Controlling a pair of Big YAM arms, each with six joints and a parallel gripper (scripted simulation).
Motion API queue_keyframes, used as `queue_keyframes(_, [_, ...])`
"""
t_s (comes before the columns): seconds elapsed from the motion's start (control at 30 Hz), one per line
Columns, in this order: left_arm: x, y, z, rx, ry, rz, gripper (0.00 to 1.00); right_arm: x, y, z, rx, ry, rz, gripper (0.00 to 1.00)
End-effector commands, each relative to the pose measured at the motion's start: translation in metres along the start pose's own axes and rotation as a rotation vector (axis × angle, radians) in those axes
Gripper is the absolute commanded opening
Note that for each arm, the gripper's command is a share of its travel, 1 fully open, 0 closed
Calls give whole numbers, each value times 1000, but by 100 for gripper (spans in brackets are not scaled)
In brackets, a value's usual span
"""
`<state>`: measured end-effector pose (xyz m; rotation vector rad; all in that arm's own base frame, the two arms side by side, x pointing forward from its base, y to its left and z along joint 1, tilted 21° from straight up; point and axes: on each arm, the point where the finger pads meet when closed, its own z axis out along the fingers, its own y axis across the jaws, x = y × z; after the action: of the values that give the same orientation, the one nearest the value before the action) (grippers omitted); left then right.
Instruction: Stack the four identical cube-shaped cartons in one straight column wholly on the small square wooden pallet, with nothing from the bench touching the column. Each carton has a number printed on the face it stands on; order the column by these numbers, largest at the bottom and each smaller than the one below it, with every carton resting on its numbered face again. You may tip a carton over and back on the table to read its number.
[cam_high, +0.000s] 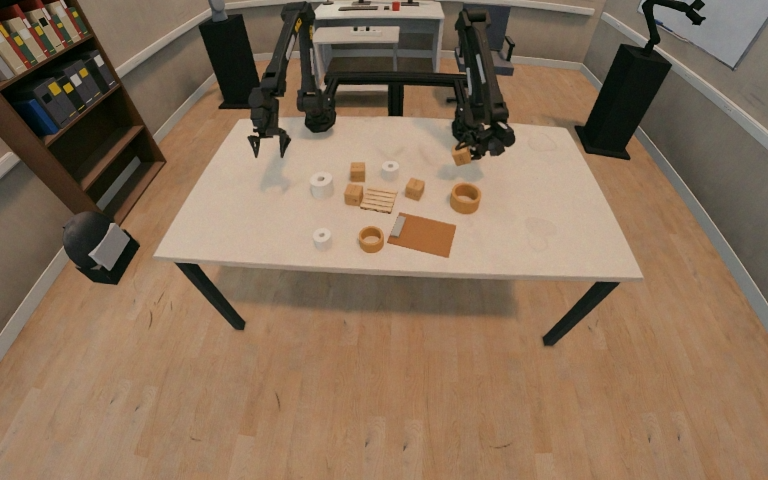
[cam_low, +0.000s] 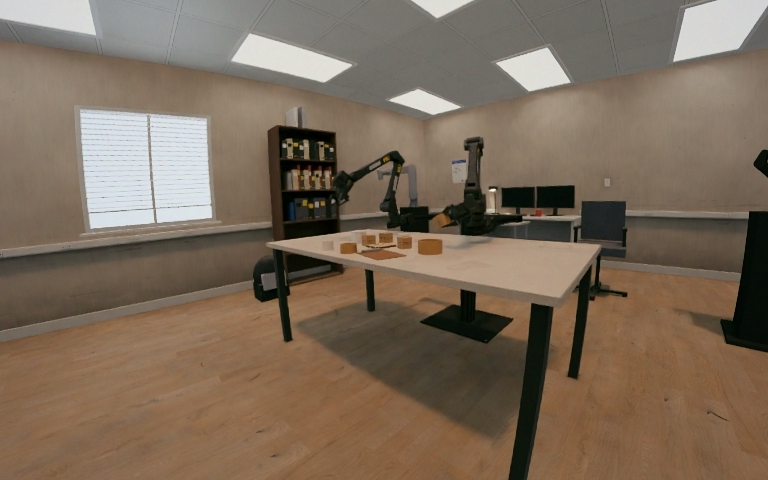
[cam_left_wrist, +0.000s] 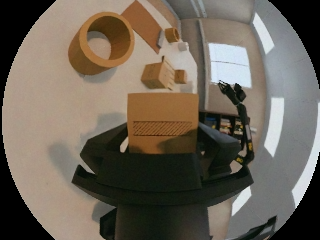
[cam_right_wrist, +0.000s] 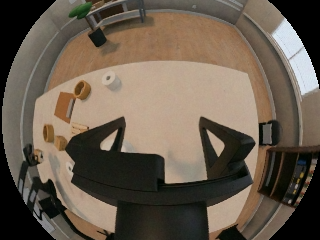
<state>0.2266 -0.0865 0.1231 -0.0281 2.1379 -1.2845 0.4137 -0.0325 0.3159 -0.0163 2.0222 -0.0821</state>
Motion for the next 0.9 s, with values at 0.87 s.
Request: queue_keyframes(0.87, [8, -23, 13, -631, -46, 255, 54, -26, 0, -8, -2, -44, -18, 100])
